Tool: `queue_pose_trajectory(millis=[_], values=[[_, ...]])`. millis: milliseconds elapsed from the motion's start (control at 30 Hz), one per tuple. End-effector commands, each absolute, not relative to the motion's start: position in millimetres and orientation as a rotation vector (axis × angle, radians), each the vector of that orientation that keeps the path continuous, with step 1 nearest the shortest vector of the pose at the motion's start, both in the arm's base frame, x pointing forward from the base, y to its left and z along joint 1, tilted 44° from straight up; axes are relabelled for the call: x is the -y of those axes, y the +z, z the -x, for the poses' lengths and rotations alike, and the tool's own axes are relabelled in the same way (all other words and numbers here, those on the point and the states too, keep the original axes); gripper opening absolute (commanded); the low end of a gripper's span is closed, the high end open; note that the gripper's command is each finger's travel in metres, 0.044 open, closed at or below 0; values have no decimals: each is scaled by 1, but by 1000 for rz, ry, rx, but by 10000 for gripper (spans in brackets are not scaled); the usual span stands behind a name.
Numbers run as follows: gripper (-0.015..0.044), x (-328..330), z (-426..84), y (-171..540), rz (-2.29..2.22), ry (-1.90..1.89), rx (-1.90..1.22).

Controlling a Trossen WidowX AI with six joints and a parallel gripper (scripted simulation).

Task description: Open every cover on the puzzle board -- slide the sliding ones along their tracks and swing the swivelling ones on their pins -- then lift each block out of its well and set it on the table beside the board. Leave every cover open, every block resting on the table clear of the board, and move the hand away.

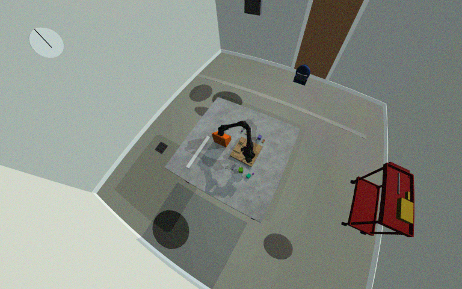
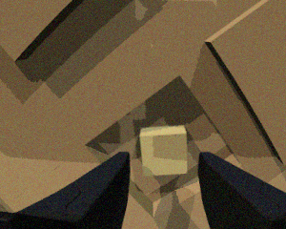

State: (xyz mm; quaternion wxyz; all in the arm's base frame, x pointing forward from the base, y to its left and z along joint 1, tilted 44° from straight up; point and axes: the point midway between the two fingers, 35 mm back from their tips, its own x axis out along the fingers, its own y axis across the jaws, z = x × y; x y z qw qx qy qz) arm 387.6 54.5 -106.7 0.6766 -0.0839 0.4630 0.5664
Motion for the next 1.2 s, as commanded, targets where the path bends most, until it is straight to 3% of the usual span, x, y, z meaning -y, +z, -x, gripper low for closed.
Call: queue_pose_trajectory(millis=[0,433,767,1167], values=[[144,-56,-388,-107,181,1272,-1039],[144,-63,-387,-115,180,1272,-1039],[80,-61,-387,-113,189,1273,-1040],[80,-53,-389,-106,188,1272,-1040]])
